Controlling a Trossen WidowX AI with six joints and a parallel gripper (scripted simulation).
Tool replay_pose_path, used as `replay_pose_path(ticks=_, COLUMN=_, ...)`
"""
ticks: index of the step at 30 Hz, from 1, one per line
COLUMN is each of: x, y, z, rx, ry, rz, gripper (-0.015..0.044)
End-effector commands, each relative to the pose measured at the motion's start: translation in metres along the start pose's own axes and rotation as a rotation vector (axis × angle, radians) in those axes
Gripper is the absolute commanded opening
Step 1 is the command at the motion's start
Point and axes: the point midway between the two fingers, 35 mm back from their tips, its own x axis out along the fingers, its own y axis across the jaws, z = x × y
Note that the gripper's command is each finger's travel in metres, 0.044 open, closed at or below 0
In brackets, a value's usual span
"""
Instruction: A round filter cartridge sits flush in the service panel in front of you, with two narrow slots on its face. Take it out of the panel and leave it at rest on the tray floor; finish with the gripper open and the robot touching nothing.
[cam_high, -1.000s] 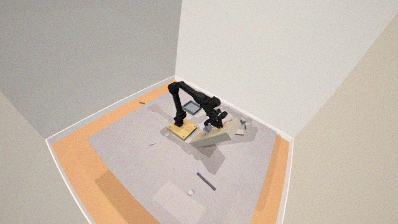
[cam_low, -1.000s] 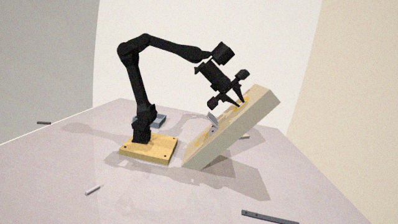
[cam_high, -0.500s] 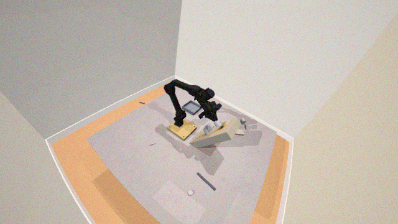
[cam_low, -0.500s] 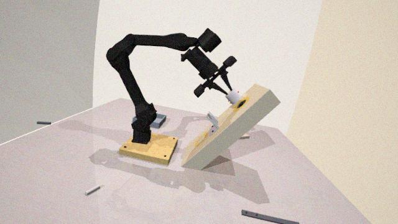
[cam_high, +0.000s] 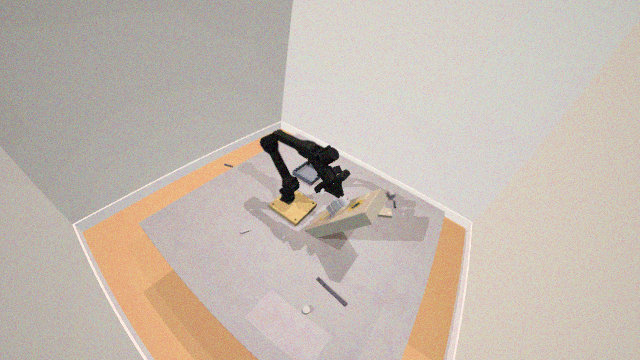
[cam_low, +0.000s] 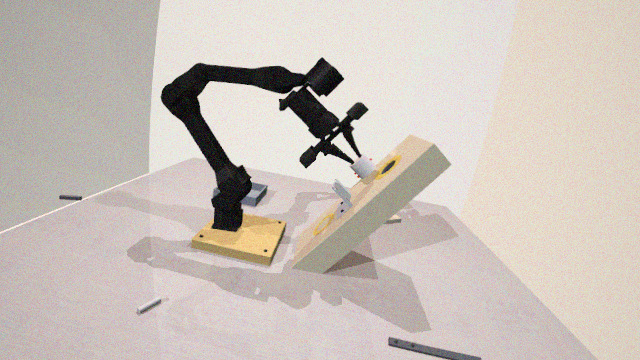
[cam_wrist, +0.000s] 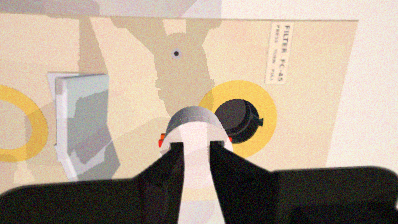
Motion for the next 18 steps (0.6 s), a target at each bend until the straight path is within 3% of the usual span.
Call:
replay_pose_path(ticks=1, x=0.001, y=0.013, z=0.0, rx=0.003, ry=0.003, rz=-0.01, gripper=0.0)
replay_pose_path(ticks=10, x=0.005, y=0.038, z=0.0, rx=0.003, ry=0.003, rz=-0.009, gripper=0.0)
replay_pose_path(ticks=13, x=0.005, y=0.032, z=0.001, rx=0.0, ry=0.0, rz=0.003, gripper=0.0079)
replay_pose_path(ticks=18, x=0.005, y=0.032, z=0.001, rx=0.0, ry=0.0, rz=0.003, gripper=0.0088)
